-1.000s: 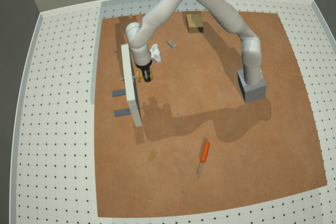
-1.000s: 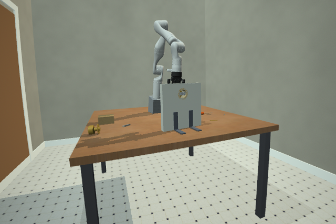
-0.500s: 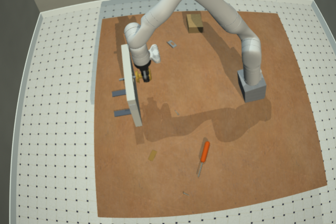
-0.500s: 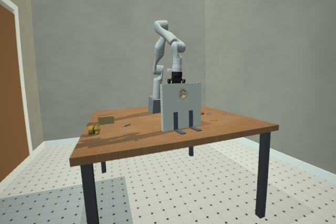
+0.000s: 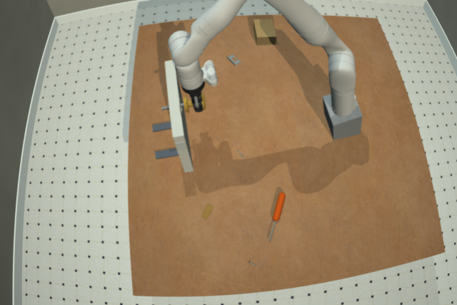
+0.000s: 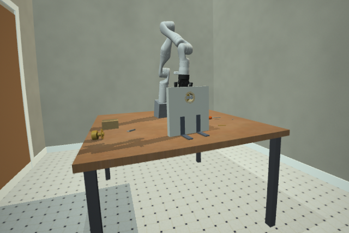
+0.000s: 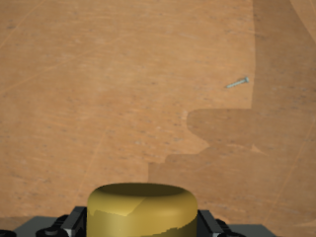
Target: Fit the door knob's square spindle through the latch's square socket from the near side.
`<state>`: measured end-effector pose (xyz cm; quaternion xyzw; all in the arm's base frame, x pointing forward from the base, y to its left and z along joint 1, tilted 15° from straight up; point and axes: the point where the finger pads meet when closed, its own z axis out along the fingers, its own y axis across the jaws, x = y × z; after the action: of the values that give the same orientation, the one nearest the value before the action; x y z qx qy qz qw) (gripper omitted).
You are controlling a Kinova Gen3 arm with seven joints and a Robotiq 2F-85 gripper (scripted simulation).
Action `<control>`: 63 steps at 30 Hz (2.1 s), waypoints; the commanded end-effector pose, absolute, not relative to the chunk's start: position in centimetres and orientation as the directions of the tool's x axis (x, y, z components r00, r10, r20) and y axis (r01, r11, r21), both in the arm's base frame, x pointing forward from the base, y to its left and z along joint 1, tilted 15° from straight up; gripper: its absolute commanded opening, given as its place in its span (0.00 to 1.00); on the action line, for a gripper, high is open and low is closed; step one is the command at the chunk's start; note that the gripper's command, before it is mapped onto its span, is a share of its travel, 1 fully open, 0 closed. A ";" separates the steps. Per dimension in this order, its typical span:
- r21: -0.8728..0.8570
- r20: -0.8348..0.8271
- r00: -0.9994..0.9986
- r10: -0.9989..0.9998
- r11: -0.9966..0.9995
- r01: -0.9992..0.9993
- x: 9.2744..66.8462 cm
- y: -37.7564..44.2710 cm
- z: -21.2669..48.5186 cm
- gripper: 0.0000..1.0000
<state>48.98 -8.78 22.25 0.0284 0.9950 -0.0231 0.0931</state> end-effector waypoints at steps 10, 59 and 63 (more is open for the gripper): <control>-0.041 -0.189 -0.981 0.052 0.997 0.061 49.3 -8.8 22.4 0.63; -0.041 -0.189 -0.981 0.052 0.997 0.061 50.3 -8.8 22.7 0.63; -0.041 -0.189 -0.981 0.052 0.997 0.061 50.3 -8.8 22.7 0.63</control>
<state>50.26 -8.83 22.58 0.0283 0.9950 -0.0230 0.0934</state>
